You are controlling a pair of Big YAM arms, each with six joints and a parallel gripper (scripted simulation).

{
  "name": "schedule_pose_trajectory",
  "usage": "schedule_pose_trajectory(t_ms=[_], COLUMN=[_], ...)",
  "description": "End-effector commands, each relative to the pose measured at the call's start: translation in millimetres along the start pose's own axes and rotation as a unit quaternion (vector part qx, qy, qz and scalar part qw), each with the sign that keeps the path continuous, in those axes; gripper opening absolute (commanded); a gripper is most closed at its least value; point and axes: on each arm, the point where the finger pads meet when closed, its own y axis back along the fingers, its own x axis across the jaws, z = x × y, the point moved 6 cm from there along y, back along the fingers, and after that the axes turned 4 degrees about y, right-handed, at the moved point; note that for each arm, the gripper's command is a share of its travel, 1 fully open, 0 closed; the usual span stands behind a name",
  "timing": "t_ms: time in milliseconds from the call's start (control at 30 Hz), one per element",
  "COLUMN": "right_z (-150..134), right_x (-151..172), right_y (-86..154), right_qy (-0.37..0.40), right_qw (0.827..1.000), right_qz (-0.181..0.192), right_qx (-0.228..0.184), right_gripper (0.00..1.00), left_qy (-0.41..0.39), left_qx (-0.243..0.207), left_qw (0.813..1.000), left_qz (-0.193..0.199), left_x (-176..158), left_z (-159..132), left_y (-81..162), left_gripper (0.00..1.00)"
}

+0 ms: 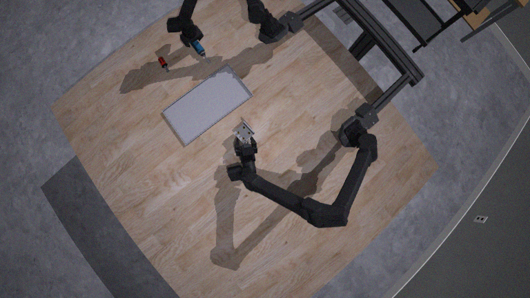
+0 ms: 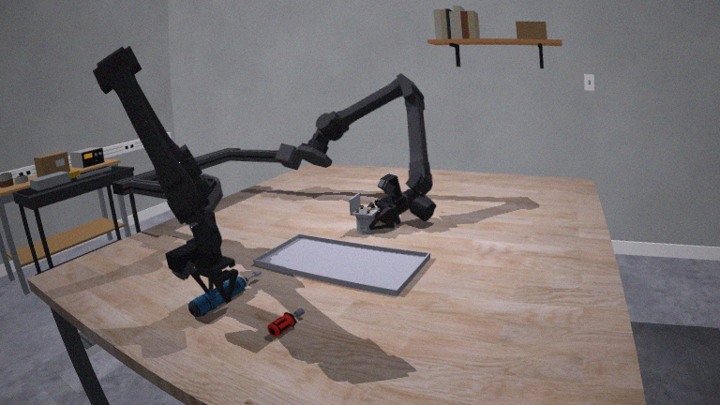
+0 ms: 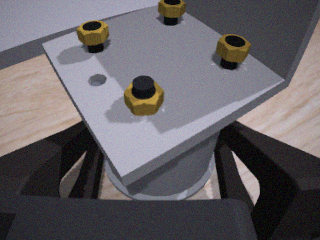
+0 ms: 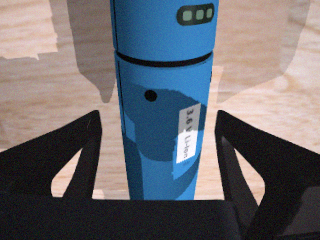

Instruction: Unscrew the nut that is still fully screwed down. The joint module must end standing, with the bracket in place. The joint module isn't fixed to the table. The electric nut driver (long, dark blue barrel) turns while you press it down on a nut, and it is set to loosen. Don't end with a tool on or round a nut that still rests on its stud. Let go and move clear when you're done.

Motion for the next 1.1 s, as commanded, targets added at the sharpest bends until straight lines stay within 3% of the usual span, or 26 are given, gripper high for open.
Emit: schedule_pose_trajectory(t_ms=[0, 767, 800, 1067], right_z=[2.2, 4.6, 4.6, 4.6], right_x=[-4.1, 2.5, 2.5, 2.5], right_y=[-3.7, 1.9, 1.9, 1.9], right_qy=[0.002, 0.0, 0.0, 0.0], right_qw=[1.0, 1.0, 1.0, 1.0], right_qz=[0.0, 0.006, 0.006, 0.006], right_qx=[-0.002, -0.005, -0.005, -0.005], right_gripper=[0.65, 0.65, 0.55, 0.55], left_qy=[-0.016, -0.016, -0.016, -0.016], left_qx=[0.004, 0.004, 0.004, 0.004], left_qw=[1.0, 1.0, 1.0, 1.0], left_qz=[-0.007, -0.007, -0.007, -0.007], left_x=[2.4, 2.4, 2.4, 2.4], left_z=[14.7, 14.7, 14.7, 14.7], left_y=[-8.5, -8.5, -8.5, -8.5], left_gripper=[0.59, 0.59, 0.59, 0.59])
